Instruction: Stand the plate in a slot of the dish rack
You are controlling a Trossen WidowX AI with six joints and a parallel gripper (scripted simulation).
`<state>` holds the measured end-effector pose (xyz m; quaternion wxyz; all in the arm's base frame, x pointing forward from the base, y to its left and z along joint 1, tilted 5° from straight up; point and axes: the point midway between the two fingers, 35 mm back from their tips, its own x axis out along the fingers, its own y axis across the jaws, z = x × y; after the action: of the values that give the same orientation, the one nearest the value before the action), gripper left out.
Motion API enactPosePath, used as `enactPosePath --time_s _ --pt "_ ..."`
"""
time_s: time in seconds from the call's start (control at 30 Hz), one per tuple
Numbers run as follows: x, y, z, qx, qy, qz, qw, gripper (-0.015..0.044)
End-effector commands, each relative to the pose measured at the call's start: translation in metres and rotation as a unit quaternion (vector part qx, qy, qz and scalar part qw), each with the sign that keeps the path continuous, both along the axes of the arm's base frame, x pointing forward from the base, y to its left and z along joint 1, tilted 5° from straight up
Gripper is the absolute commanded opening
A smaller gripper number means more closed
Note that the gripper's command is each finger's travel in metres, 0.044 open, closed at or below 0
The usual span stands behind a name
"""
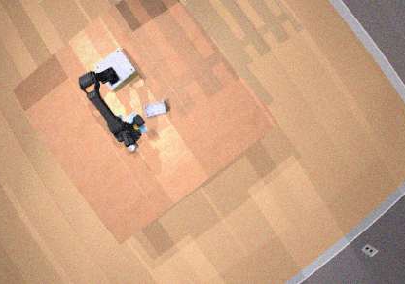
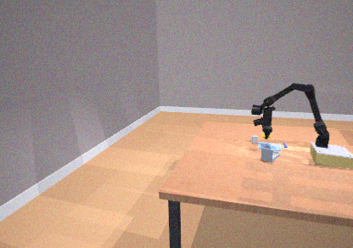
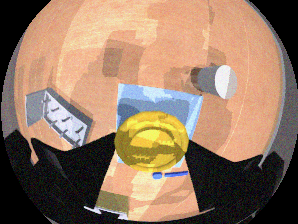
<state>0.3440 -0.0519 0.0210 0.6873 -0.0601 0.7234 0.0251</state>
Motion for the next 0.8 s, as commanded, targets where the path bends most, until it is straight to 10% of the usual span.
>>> enactPosePath --time_s 0.0,0.77 --pt "0.004 0.001 0.027 0.001 -0.006 -0.002 1.0 0.0" --pt "0.005 0.006 0.11 0.001 -0.006 -0.004 1.0 0.0"
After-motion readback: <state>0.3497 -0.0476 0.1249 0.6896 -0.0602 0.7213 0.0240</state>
